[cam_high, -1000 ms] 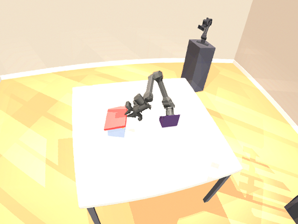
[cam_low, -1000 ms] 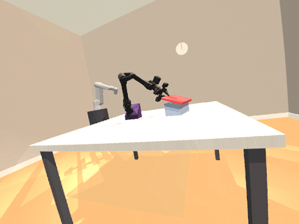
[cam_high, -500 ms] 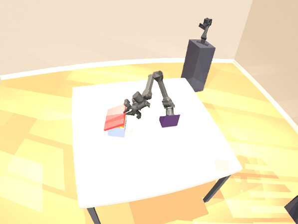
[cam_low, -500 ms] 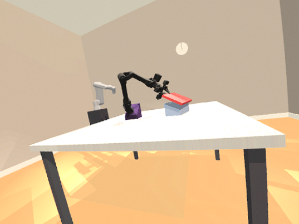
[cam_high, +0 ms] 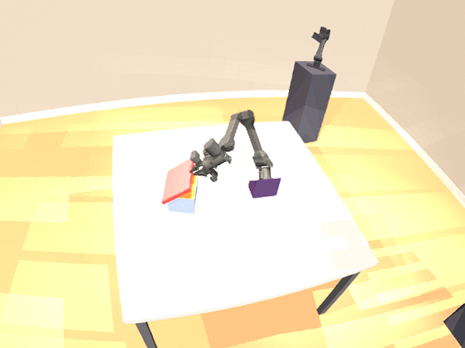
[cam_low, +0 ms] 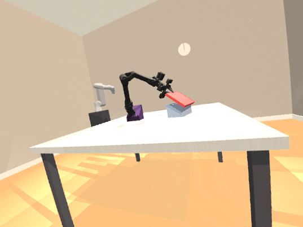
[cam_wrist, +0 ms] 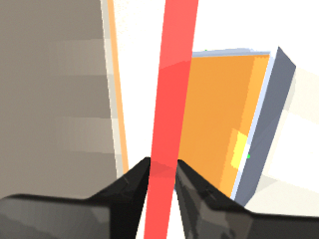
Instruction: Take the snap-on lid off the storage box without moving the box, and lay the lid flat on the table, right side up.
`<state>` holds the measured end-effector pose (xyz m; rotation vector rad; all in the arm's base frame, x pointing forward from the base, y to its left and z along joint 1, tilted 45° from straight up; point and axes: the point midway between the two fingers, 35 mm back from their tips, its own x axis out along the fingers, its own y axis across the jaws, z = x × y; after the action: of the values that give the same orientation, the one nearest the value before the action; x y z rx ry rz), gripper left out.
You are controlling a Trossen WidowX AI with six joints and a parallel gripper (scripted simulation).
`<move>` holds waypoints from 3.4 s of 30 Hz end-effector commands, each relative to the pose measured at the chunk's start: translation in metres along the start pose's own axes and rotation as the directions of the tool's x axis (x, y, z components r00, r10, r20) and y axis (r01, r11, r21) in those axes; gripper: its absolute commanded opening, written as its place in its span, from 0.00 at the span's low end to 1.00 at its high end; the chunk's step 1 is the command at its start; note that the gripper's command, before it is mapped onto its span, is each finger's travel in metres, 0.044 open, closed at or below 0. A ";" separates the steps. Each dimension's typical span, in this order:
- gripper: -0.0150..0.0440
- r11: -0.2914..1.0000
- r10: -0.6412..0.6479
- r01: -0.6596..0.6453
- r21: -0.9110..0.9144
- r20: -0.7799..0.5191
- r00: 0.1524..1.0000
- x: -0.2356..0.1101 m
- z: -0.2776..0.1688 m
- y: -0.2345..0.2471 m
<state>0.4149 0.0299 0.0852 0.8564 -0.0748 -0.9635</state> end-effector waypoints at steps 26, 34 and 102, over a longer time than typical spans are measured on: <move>0.25 1.000 0.008 -0.008 0.014 -0.003 1.000 -0.019 0.000 0.040; 0.25 1.000 0.008 -0.008 0.014 -0.004 1.000 -0.026 0.000 0.048; 0.25 1.000 0.006 -0.006 0.006 -0.002 1.000 -0.033 0.112 0.031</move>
<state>0.3738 -0.0033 0.1882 0.8611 -0.0845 -0.9656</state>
